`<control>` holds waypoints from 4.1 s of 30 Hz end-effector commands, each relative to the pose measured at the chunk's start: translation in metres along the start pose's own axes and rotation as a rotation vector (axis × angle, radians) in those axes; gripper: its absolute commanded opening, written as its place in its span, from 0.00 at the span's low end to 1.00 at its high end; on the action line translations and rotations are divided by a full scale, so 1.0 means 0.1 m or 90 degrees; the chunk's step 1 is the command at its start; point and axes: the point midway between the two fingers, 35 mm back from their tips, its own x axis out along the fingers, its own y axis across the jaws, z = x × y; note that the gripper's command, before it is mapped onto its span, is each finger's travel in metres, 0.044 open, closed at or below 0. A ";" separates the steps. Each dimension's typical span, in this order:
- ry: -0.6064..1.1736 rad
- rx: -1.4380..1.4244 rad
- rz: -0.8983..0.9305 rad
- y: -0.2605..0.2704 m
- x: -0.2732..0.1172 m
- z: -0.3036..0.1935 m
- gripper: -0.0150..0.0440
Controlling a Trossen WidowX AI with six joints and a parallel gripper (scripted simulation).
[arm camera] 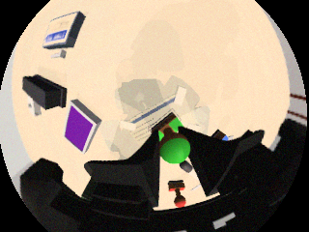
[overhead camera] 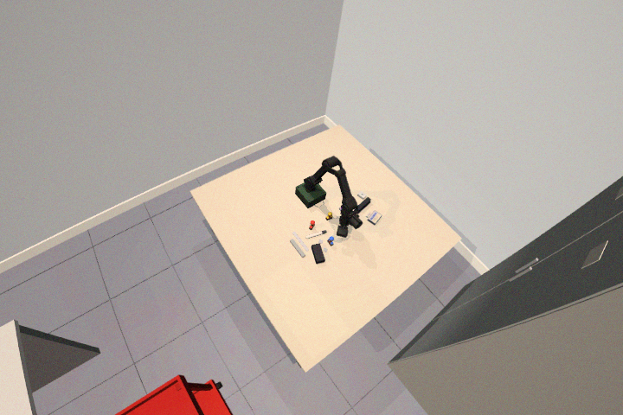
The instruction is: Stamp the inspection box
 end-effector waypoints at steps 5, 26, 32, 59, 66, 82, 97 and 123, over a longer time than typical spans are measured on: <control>-0.002 -0.002 0.001 0.00 0.02 0.01 0.25; -0.002 -0.002 0.001 0.00 0.03 0.01 0.25; -0.002 -0.002 0.001 0.00 0.03 0.01 0.25; -0.002 -0.002 0.001 0.00 -0.09 0.01 0.25; -0.002 -0.002 0.001 -0.01 -0.18 0.01 0.25; -0.002 -0.002 0.001 -0.02 -0.43 0.02 0.25; -0.002 -0.002 0.001 -0.01 -0.68 0.01 0.25; -0.007 0.000 0.004 0.54 -0.72 0.92 0.25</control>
